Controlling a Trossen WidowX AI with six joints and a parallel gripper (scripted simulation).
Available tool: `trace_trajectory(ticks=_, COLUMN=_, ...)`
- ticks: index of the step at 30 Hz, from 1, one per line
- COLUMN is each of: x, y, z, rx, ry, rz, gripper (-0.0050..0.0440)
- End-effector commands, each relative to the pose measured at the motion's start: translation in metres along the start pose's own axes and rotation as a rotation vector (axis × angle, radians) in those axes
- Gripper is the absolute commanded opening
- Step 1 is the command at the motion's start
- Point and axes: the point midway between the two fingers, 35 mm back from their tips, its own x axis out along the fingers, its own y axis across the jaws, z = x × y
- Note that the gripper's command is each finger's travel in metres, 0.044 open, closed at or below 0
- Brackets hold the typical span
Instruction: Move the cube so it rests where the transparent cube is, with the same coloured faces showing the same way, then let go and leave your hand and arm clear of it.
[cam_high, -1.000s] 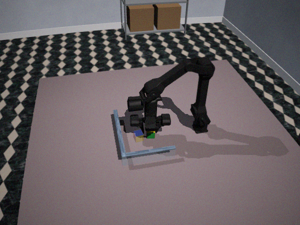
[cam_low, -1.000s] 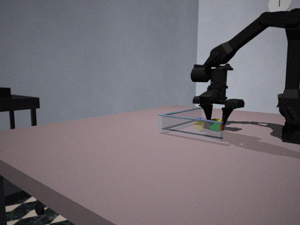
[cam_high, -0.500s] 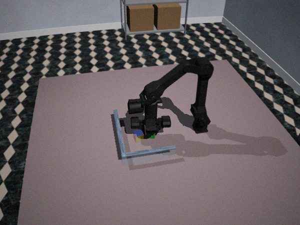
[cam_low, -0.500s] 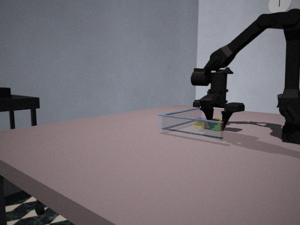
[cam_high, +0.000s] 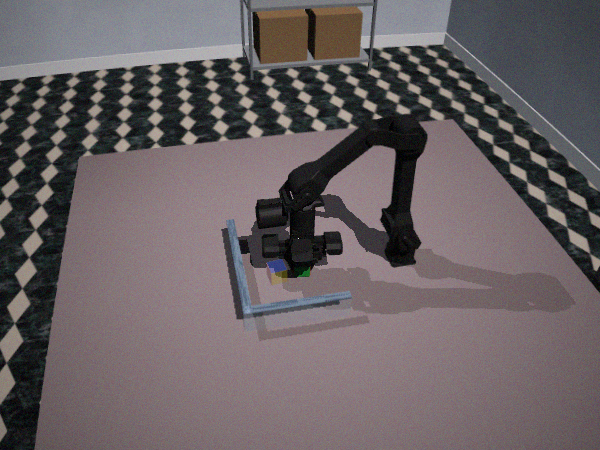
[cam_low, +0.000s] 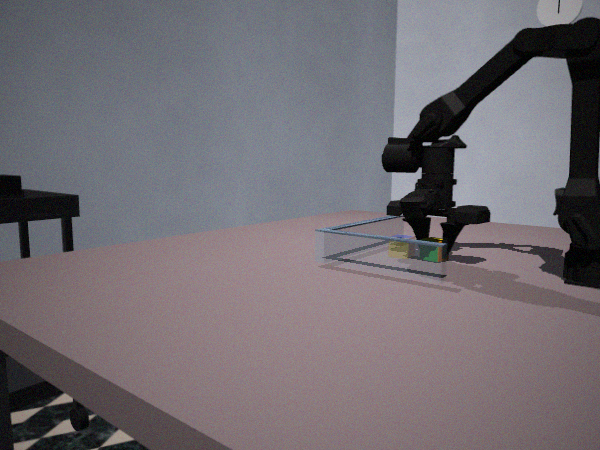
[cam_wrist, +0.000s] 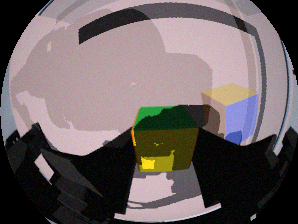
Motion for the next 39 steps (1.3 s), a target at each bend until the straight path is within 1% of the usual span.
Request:
trace_trajectory(ticks=1, x=-0.021, y=-0.007, z=0.000, rx=-0.002, ry=0.000, rz=-0.023, gripper=0.0047)
trace_trajectory(ticks=3, x=-0.043, y=-0.010, z=0.001, rx=-0.002, ry=0.000, rz=-0.024, gripper=0.0000)
trace_trajectory(ticks=6, x=-0.080, y=-0.014, z=0.001, rx=-0.002, ry=-0.003, rz=-0.039, gripper=0.0000)
trace_trajectory(ticks=9, x=-0.105, y=-0.010, z=0.001, rx=-0.002, ry=-0.002, rz=-0.037, gripper=0.0000)
trace_trajectory(ticks=11, x=-0.105, y=-0.010, z=0.001, rx=-0.002, ry=-0.002, rz=-0.037, gripper=0.0000)
trace_trajectory(ticks=13, x=-0.121, y=-0.004, z=0.000, rx=-0.002, ry=0.000, rz=-0.024, gripper=0.0000)
trace_trajectory(ticks=15, x=-0.132, y=-0.001, z=0.000, rx=-0.002, ry=0.000, rz=-0.023, gripper=0.0000)
trace_trajectory(ticks=22, x=-0.134, y=-0.001, z=0.000, rx=-0.005, ry=0.000, rz=-0.023, gripper=0.0000)
trace_trajectory(ticks=26, x=-0.131, y=-0.003, z=-0.003, rx=-0.089, ry=0.001, rz=-0.023, gripper=0.0000)
trace_trajectory(ticks=28, x=-0.131, y=-0.003, z=-0.003, rx=-0.089, ry=0.001, rz=-0.023, gripper=0.0000)
trace_trajectory(ticks=39, x=-0.117, y=-0.009, z=-0.015, rx=-0.472, ry=0.006, rz=-0.023, gripper=0.0000)
